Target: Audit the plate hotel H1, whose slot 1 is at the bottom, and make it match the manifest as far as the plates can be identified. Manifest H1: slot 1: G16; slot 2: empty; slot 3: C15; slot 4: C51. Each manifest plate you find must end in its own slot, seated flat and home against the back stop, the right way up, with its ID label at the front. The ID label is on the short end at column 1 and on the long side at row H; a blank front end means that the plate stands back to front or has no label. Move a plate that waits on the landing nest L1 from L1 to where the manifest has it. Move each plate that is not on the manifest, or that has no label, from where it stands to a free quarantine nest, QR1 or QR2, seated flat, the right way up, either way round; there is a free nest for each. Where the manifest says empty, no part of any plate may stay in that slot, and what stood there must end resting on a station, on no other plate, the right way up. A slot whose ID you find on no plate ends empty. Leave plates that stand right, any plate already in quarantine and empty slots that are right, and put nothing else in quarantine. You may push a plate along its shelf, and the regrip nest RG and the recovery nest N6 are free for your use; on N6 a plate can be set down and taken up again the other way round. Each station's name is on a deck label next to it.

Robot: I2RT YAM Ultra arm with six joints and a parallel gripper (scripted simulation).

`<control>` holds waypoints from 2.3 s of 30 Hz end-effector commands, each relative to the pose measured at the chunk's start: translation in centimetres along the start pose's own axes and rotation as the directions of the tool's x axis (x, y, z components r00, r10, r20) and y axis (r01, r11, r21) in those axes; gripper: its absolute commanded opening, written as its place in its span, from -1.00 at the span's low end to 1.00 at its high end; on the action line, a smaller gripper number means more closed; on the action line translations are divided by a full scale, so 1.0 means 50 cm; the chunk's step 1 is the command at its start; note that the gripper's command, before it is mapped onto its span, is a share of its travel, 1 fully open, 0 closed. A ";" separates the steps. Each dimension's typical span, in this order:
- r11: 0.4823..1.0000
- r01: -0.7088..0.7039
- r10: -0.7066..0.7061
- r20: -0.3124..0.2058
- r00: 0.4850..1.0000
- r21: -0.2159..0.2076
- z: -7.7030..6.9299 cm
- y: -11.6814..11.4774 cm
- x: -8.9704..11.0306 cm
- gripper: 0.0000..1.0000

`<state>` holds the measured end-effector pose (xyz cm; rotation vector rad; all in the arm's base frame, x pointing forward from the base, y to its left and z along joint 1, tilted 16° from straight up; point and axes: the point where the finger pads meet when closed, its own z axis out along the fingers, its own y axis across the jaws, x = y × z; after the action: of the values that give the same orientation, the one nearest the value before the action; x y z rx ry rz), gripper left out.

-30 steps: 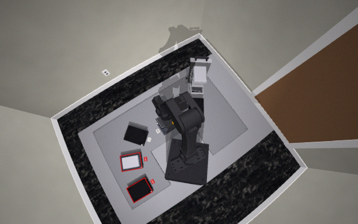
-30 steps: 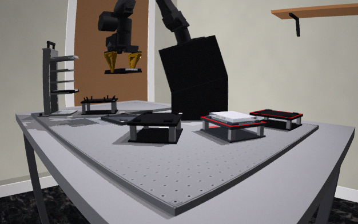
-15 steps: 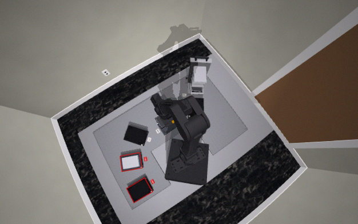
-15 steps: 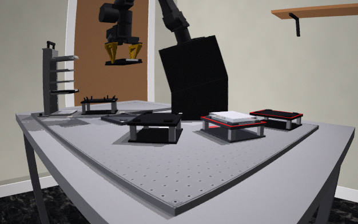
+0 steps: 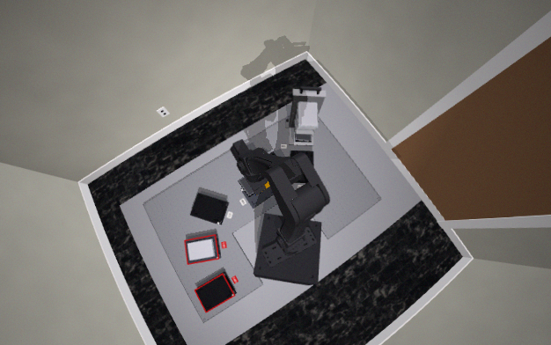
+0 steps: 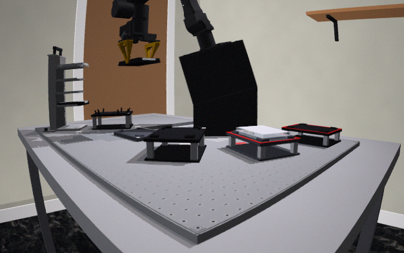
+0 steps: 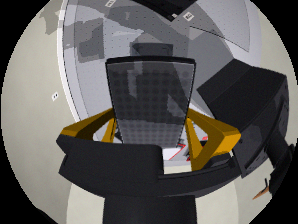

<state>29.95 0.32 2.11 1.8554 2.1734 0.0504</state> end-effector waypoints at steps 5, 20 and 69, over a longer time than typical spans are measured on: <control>0.993 0.120 -0.120 0.010 0.993 -0.001 -0.010 0.012 -0.049 0.72; 0.944 0.330 -0.330 0.011 0.944 0.002 -0.011 0.022 -0.136 0.72; 0.606 0.795 -0.795 0.011 0.606 0.012 -0.015 -0.020 -0.418 0.72</control>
<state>31.29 -19.27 5.75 0.8559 2.7497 -0.1330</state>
